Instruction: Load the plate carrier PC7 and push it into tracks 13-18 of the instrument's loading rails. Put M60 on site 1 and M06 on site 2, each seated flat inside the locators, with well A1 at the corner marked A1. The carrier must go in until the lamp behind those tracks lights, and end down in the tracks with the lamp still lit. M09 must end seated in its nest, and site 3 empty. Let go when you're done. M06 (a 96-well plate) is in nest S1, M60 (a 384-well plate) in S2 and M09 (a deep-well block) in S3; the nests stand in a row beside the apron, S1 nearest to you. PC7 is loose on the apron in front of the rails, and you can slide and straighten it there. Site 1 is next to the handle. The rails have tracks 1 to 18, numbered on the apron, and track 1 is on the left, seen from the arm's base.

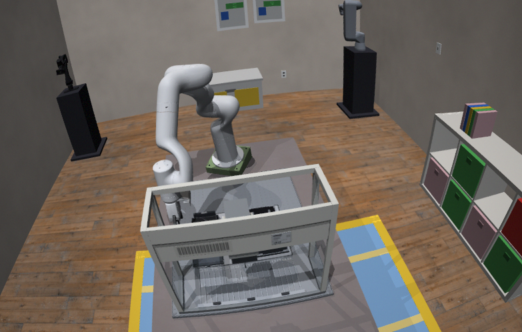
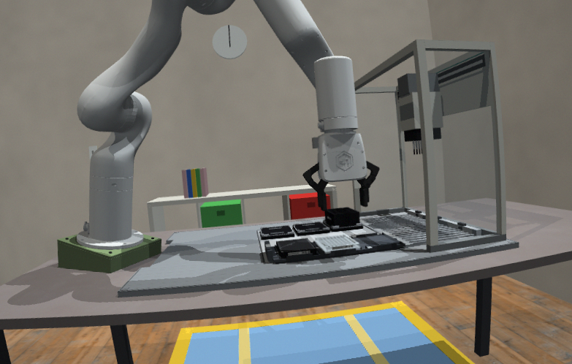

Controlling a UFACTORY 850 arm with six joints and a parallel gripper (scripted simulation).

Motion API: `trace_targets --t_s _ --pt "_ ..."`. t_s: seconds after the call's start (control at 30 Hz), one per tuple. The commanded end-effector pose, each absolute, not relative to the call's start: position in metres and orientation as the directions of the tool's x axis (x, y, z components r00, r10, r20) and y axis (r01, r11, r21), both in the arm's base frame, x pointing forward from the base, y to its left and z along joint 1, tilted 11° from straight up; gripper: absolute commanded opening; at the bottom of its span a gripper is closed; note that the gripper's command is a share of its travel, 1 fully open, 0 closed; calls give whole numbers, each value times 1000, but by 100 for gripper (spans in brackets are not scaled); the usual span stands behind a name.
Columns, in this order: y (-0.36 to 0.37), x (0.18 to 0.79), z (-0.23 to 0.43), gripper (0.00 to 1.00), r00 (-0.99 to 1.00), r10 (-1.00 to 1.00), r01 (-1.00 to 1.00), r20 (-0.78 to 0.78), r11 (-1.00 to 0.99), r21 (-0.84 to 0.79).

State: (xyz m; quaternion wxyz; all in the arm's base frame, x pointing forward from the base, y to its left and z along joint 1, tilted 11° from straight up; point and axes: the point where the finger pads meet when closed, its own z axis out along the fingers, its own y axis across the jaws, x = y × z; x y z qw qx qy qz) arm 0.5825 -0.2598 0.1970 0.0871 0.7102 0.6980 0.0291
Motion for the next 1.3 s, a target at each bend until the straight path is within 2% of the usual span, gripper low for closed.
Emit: trace_targets --t_s 0.0,1.27 --pt "-261 584 190 100 24 996 986 -81 -10 166" --pt "-265 593 138 100 24 996 986 -81 -10 166"
